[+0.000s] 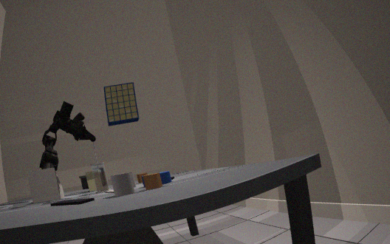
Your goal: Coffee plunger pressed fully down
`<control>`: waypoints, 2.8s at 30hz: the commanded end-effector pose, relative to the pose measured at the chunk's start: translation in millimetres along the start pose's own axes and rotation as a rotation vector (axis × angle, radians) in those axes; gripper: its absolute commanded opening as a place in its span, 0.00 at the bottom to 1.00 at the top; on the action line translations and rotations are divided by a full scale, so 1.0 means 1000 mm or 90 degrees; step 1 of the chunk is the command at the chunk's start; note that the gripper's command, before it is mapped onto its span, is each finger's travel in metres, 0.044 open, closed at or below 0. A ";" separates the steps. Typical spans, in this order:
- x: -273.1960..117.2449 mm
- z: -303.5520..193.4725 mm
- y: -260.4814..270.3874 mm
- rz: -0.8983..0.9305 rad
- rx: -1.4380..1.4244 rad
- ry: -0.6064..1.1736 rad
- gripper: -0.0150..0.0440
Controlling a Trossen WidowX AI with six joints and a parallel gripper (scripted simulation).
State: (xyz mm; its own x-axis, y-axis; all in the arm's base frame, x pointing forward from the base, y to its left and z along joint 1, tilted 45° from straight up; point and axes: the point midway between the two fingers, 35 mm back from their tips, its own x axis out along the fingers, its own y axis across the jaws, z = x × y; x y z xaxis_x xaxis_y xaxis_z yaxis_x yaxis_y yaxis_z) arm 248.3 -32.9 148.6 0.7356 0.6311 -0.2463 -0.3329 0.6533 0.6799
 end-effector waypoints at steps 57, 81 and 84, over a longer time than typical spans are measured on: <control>0.060 -0.071 -0.011 -0.001 0.002 -0.001 0.46; 0.069 -0.065 -0.015 0.001 0.002 -0.002 0.46; 0.069 -0.065 -0.015 0.001 0.002 -0.002 0.46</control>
State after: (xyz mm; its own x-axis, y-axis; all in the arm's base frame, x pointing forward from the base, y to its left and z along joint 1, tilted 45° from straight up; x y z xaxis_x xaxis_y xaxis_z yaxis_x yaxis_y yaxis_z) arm 266.8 24.5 80.4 0.7490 0.6194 -0.2351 -0.3413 0.6648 0.6645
